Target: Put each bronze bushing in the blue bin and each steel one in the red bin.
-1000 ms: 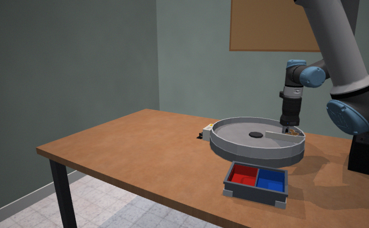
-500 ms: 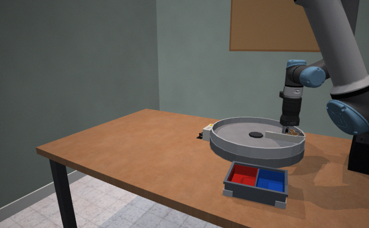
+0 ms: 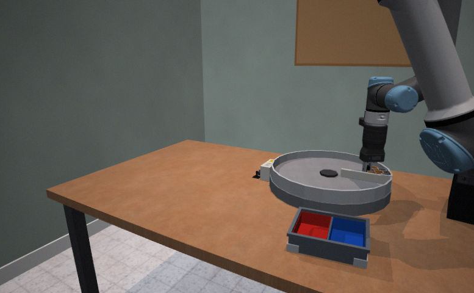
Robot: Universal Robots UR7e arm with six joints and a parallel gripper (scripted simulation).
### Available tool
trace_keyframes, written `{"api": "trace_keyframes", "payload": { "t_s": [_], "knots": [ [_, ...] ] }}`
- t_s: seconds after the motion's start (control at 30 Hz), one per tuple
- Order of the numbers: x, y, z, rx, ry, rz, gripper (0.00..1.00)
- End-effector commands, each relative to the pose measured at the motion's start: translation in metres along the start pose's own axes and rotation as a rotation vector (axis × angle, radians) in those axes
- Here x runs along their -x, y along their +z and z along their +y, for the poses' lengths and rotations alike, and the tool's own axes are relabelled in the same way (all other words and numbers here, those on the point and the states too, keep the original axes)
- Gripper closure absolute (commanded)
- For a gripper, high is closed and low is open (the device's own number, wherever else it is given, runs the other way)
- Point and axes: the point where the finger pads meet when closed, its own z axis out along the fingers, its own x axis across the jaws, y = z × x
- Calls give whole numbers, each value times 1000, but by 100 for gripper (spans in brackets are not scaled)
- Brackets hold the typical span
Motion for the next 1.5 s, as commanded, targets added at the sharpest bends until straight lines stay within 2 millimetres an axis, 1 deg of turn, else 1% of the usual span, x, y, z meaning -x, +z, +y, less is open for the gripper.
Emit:
{"api": "trace_keyframes", "payload": {
  "t_s": [0.0, 0.87, 1.47],
  "knots": [
    [0, 0, 0, -1, 0, 0, 100],
    [0, 0, 0, -1, 0, 0, 100],
    [0, -6, 0, -1, 0, 0, 100]
  ]
}}
